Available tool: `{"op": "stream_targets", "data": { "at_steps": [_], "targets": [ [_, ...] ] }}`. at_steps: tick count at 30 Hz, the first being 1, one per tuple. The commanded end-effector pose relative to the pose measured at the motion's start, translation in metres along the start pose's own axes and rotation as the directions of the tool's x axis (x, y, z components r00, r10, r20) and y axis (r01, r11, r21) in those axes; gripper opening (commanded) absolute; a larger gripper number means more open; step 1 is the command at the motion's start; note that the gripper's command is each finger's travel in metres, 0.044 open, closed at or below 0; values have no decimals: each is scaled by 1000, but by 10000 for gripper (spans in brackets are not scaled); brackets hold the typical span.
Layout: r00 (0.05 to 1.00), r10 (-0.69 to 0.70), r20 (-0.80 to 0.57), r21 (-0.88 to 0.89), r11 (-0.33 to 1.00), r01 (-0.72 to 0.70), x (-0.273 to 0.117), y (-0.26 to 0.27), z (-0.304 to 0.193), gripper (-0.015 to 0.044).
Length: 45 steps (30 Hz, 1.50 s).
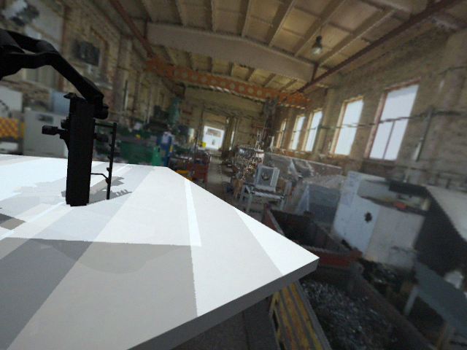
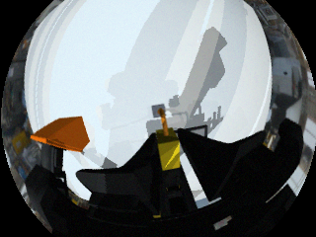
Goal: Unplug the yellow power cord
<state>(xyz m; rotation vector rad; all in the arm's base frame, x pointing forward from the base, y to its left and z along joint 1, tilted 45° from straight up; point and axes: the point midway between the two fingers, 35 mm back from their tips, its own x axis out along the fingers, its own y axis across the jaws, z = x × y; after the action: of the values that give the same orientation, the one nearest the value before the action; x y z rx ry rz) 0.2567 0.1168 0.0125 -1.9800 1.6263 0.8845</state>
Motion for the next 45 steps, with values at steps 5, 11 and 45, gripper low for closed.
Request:
{"op": "stream_targets", "data": {
  "at_steps": [5, 11, 45],
  "targets": [
    [1000, 3, -7, 8, 1000, -3, 2, -1, -5, 160],
    [1000, 0, -4, 4, 1000, 0, 0, -1, -5, 160],
    [1000, -8, 5, -10, 1000, 8, 2, 0, -27, 160]
  ]
}}
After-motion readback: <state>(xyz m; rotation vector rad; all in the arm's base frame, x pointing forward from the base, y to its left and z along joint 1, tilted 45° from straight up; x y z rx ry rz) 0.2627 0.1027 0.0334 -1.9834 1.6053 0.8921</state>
